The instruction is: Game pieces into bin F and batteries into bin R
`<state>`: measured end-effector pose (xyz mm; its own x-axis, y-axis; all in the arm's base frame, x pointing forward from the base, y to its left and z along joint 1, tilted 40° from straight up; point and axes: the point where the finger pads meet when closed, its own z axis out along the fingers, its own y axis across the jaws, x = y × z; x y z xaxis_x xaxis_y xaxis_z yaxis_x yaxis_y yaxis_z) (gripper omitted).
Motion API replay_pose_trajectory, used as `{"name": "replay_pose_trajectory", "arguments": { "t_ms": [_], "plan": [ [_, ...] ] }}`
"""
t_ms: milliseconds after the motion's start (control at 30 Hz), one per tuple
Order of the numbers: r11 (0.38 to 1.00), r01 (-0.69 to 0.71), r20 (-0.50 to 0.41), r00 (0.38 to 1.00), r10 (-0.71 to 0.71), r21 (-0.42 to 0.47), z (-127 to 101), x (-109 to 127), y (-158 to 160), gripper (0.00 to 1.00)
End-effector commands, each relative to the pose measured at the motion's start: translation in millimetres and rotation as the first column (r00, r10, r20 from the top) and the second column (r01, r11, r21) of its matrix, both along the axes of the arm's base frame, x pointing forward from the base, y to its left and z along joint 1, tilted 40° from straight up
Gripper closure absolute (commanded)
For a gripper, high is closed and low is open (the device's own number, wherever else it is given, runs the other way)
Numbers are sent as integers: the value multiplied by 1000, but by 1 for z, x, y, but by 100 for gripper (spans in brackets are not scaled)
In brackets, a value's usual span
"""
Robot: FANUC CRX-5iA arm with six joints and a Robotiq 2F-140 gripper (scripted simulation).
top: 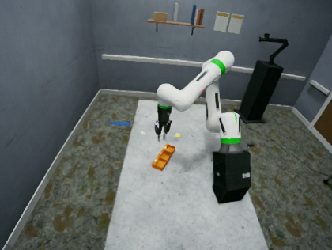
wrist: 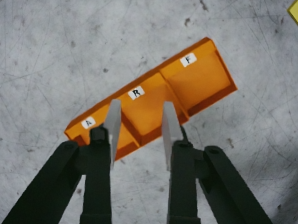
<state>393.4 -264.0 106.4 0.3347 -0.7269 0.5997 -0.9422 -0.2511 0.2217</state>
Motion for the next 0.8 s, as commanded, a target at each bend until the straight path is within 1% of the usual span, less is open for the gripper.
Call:
{"name": "replay_pose_trajectory", "arguments": {
  "t_ms": [0, 267, 333, 767],
  "plan": [
    [1000, 6, 10, 1000, -6, -2, 12, -5, -33, 68],
    [1000, 6, 10, 1000, -6, -2, 37, -17, -94, 68],
    [1000, 6, 10, 1000, -6, -2, 37, -17, -94, 68],
    [1000, 6, 10, 1000, -6, -2, 76, -38, -193, 68]
  ]
}}
